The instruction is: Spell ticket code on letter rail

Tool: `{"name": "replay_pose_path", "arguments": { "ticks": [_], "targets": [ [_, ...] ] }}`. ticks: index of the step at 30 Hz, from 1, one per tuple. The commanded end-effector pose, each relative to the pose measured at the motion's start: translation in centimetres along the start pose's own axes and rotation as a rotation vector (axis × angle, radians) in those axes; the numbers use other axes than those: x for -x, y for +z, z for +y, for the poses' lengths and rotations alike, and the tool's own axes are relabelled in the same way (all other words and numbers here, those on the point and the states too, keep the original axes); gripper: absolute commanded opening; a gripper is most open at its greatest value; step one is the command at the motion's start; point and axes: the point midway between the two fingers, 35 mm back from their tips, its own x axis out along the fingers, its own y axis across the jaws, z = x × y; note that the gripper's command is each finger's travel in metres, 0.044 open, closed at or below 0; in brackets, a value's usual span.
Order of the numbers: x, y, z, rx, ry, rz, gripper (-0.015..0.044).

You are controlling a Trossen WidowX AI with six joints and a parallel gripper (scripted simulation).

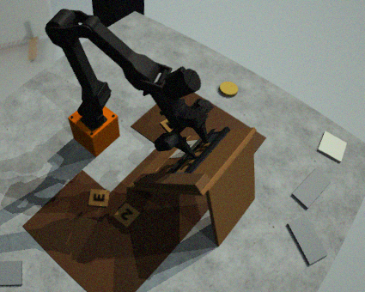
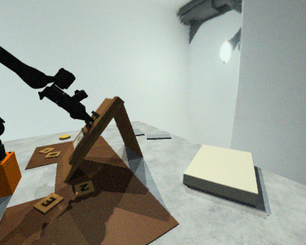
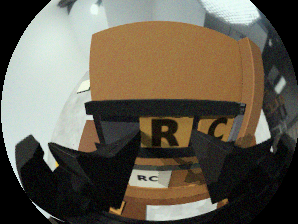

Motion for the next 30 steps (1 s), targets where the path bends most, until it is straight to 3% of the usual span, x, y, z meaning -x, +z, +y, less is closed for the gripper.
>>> {"name": "replay_pose_path", "arguments": {
  "ticks": [1,30],
  "targets": [
    [0.7,0.0,0.0,0.003,0.003,-0.001,0.0295],
    [2.5,-0.2,0.3,0.003,0.004,0.001,0.0295]
  ]
}}
